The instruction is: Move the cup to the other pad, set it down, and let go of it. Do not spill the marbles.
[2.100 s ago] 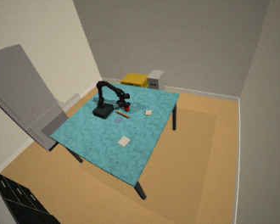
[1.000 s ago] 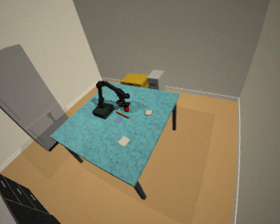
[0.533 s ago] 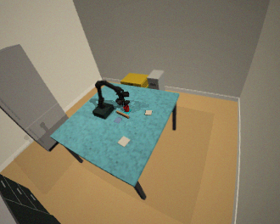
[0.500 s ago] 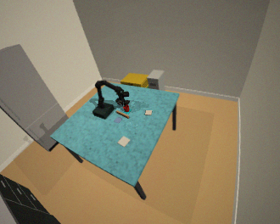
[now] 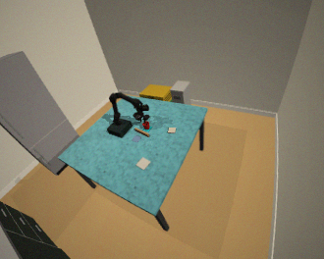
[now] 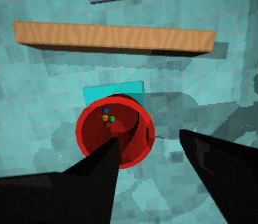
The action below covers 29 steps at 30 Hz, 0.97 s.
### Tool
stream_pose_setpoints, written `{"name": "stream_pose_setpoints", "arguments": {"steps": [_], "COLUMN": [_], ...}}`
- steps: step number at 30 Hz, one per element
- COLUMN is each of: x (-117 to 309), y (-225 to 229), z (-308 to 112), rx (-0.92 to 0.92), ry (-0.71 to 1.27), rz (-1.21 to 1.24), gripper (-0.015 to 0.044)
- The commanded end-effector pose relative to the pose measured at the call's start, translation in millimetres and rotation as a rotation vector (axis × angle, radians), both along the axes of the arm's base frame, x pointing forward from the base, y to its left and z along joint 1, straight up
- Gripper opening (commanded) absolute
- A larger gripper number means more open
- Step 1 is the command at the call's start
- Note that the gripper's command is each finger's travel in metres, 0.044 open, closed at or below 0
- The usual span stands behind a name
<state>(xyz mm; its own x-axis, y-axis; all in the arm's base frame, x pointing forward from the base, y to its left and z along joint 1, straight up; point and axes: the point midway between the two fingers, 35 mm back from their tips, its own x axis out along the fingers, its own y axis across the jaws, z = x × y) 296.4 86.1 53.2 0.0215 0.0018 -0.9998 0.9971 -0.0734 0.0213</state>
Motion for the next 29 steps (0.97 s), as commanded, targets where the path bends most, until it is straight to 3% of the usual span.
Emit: {"name": "stream_pose_setpoints", "arguments": {"steps": [1,5,19,29], "x": [-0.1,0.5,-2.3,-3.2], "y": [0.0,0.2,0.0,0.0], "z": [-0.5,6.2,62.2,59.8], "rx": [0.0,0.0,0.0,0.001], "ry": [0.0,0.0,-0.004,-0.003], "rz": [0.0,0.0,-0.003,0.0], "gripper": [0.0338,0.044,0.044,0.044]}}
